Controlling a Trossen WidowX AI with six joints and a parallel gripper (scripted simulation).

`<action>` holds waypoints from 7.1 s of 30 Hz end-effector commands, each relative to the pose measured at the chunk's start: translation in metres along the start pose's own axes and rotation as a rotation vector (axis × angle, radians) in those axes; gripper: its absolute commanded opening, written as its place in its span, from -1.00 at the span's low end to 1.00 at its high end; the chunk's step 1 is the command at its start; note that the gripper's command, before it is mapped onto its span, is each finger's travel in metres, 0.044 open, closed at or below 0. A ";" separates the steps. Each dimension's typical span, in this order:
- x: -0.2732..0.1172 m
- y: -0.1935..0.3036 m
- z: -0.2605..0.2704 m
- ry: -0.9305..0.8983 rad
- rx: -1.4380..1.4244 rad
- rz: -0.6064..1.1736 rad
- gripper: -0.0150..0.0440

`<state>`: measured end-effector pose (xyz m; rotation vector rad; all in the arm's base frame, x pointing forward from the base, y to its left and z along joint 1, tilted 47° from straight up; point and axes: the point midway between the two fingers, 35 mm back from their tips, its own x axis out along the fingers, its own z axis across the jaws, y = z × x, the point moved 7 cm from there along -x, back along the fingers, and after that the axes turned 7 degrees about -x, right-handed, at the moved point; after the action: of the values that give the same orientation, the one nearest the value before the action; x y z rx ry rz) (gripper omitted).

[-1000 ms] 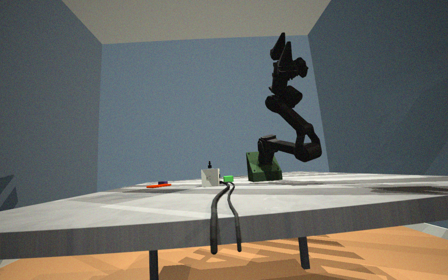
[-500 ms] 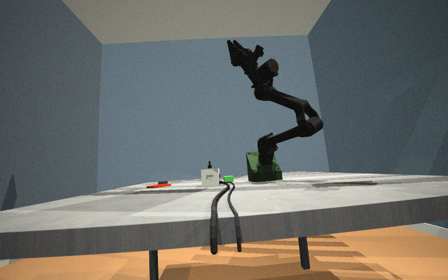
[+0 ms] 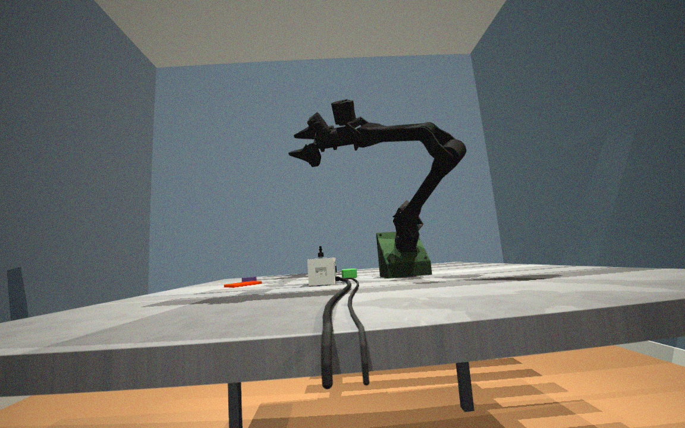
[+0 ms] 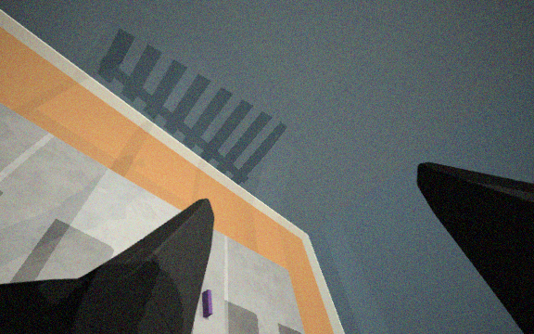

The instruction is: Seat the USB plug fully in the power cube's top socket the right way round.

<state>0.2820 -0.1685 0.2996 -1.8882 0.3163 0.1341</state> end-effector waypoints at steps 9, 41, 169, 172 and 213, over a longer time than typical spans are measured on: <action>0.052 0.076 0.114 -0.926 -0.462 0.277 1.00; 0.032 0.104 0.187 -1.593 -0.567 0.103 1.00; 0.031 0.100 0.180 -1.481 -0.127 0.536 -0.49; 0.031 0.100 0.180 -1.458 -0.065 0.593 -0.49; 0.031 0.100 0.180 -0.982 0.771 1.297 -0.49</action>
<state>0.2948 -0.0347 0.1404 -0.5226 0.6596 1.5241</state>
